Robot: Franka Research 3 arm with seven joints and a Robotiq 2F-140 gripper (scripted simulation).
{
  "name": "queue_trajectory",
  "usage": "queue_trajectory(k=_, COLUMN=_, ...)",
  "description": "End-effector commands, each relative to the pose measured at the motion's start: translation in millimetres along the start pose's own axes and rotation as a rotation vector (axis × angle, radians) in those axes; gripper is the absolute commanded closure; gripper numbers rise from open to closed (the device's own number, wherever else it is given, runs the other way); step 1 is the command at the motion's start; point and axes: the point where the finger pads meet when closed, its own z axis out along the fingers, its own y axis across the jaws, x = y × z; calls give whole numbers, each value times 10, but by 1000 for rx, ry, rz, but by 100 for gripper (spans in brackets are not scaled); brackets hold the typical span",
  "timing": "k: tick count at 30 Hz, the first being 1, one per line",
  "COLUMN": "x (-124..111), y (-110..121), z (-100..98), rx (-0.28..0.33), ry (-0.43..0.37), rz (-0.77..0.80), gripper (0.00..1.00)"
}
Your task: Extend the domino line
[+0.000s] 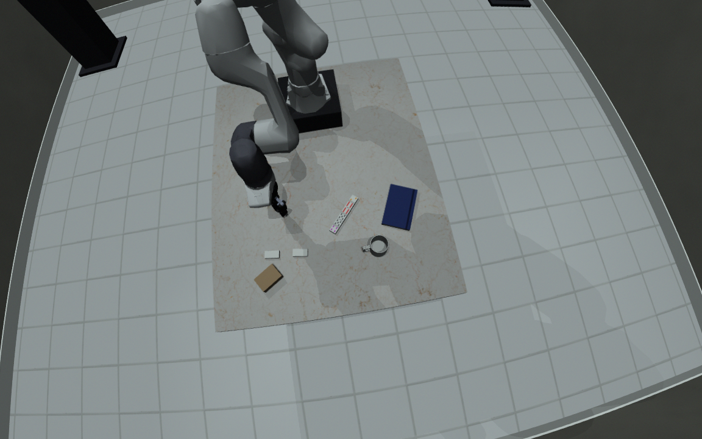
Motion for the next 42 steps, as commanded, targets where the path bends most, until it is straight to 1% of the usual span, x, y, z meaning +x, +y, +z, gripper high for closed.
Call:
queue_trajectory(k=1, x=7, y=-6, z=-14, rx=2, ry=1, rz=6, gripper=77)
queue_trajectory(k=9, x=7, y=-6, z=-139, rx=2, ry=1, rz=6, gripper=77)
queue_trajectory(k=30, x=3, y=-5, z=-140, rx=1, ry=9, rz=6, gripper=77)
queue_trajectory(k=42, x=-16, y=-6, z=-144, rx=1, ry=36, rz=6, gripper=77)
